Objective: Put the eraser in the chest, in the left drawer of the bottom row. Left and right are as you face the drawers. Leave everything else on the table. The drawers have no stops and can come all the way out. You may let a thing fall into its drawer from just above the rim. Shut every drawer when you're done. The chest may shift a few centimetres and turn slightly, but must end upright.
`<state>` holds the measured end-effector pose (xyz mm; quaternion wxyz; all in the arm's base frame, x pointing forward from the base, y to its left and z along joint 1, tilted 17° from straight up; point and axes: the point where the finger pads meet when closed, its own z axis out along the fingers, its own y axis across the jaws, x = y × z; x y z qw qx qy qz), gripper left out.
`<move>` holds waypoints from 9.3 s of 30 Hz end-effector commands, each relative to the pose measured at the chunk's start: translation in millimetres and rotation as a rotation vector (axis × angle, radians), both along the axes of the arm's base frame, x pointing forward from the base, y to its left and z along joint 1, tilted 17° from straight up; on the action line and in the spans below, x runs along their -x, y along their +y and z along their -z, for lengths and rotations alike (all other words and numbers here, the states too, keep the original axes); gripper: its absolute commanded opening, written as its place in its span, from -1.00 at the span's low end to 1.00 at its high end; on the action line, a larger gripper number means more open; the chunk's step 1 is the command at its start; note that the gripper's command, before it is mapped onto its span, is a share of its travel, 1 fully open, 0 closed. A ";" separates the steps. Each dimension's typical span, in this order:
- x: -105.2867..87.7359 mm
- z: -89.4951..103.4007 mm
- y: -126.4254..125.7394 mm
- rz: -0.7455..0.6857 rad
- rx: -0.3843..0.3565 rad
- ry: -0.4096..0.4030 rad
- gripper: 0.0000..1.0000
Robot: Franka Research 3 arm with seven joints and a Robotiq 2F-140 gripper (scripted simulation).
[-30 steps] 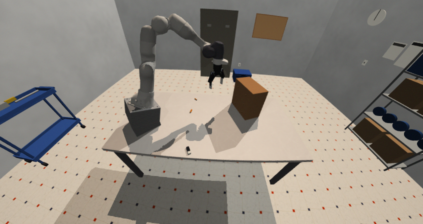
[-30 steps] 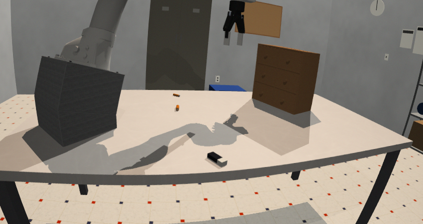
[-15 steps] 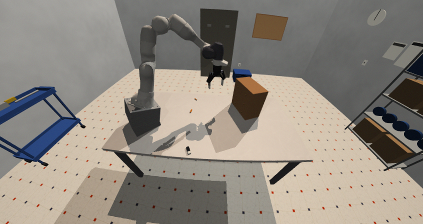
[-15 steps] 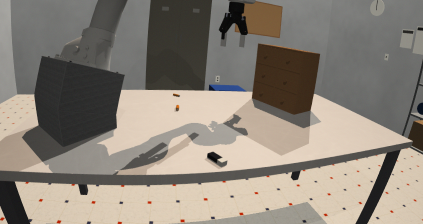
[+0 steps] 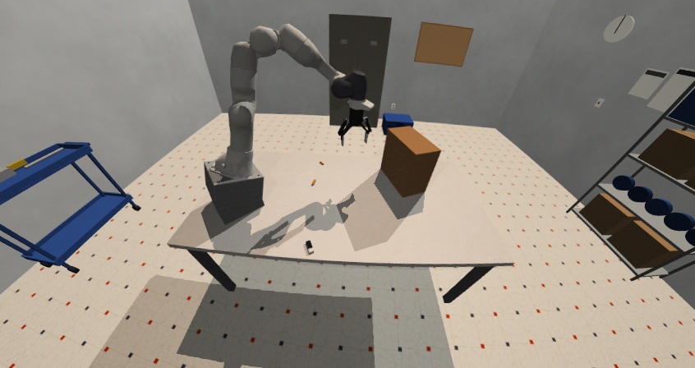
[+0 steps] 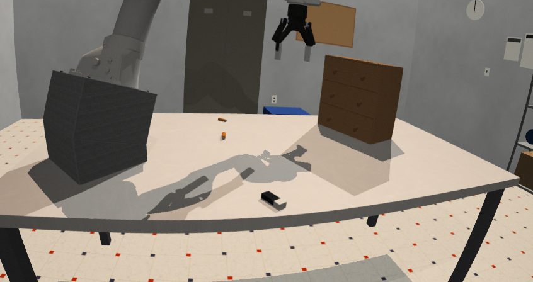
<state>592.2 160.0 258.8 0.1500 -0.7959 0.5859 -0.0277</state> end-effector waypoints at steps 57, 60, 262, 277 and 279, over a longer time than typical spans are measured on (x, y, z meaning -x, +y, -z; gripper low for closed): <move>1.9 28.4 1.7 0.830 -0.184 0.171 1.00; 2.0 29.3 1.7 0.853 -0.190 0.176 1.00; -57.9 89.5 28.5 1.409 -0.745 0.084 1.00; -66.6 101.2 32.9 1.394 -0.813 0.048 1.00; -66.6 101.2 32.9 1.394 -0.813 0.048 1.00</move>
